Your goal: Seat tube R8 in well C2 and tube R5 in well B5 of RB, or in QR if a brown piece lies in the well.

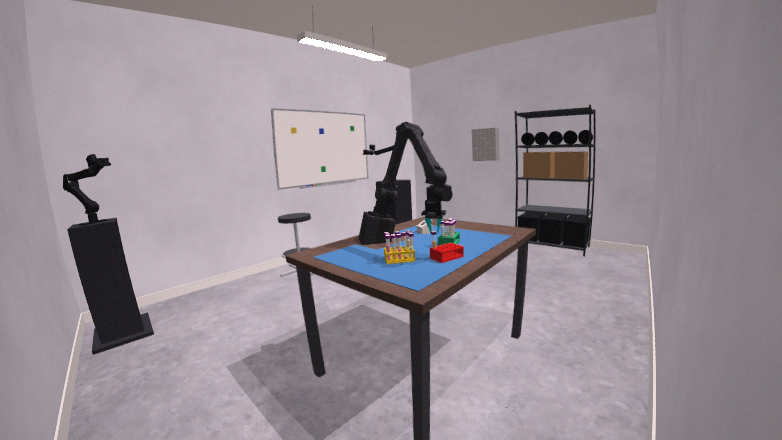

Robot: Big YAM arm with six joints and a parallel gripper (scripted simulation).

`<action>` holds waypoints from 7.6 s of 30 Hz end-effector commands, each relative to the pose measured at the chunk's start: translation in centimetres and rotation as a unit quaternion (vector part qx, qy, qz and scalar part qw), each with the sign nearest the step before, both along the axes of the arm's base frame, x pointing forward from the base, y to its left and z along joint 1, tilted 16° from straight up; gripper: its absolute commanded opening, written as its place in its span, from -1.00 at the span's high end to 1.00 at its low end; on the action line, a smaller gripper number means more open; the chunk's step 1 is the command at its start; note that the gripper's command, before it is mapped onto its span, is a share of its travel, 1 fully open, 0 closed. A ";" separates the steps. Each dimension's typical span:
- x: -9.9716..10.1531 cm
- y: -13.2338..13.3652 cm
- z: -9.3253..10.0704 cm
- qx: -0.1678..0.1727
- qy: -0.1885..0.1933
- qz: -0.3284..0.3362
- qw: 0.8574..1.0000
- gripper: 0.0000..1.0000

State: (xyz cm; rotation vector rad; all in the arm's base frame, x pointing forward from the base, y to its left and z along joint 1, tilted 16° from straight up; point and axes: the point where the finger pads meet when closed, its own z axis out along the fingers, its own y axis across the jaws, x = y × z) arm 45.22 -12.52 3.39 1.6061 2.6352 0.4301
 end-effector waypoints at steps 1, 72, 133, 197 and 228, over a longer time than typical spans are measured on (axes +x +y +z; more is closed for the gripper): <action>1.0 -0.2 0.1 -0.002 -0.006 -0.005 1.000 0.40; -4.7 2.7 6.3 -0.086 -0.109 0.414 0.900 1.00; -5.0 3.5 6.0 -0.159 -0.200 0.864 0.433 1.00; -7.1 23.0 10.3 -0.159 -0.209 0.860 0.438 1.00; -10.8 32.7 12.6 -0.160 -0.220 0.856 0.438 1.00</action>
